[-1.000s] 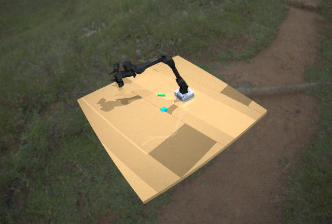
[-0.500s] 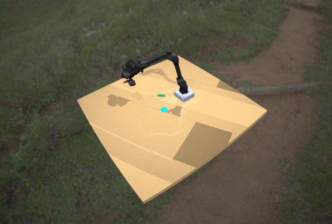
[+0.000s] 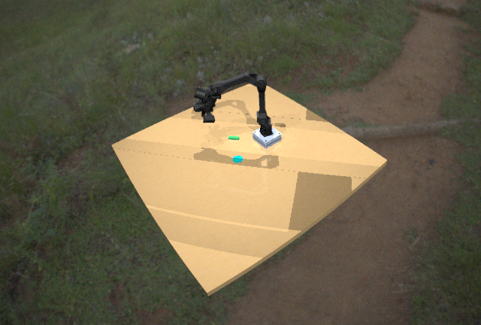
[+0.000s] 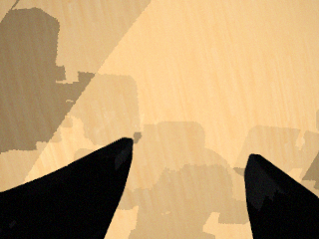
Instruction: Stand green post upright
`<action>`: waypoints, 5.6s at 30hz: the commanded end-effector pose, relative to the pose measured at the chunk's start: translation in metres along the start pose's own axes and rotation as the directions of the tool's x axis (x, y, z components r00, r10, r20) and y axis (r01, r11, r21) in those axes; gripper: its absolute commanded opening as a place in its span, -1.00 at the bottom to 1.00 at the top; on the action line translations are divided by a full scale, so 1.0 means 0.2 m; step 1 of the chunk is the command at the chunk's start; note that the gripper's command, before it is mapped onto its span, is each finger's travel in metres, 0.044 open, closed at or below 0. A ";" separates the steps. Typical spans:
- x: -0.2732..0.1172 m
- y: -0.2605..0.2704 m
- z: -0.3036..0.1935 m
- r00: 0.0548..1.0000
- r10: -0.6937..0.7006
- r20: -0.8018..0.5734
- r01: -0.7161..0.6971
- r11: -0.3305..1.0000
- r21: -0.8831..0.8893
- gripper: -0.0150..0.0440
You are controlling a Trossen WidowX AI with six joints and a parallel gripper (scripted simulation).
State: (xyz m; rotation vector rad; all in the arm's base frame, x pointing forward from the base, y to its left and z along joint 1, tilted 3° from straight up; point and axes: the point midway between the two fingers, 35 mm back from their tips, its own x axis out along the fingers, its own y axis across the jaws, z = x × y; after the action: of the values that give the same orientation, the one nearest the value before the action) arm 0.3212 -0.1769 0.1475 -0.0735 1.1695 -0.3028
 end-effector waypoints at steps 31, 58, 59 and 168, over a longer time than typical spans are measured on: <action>0.38 0.30 -0.90 0.895 0.257 -0.364 -0.051 0.870 0.490 0.30; 0.28 0.26 -0.83 0.895 0.257 -0.364 -0.051 0.870 0.490 -0.42; 0.27 0.25 -0.83 0.895 0.257 -0.364 -0.051 0.870 0.490 -0.42; -0.40 1.00 -0.51 0.892 0.270 -0.361 -0.451 0.547 -0.705 -0.42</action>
State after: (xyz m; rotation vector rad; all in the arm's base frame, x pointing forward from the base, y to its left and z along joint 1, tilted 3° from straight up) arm 0.2384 0.0406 0.1344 -0.5290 1.4424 0.5905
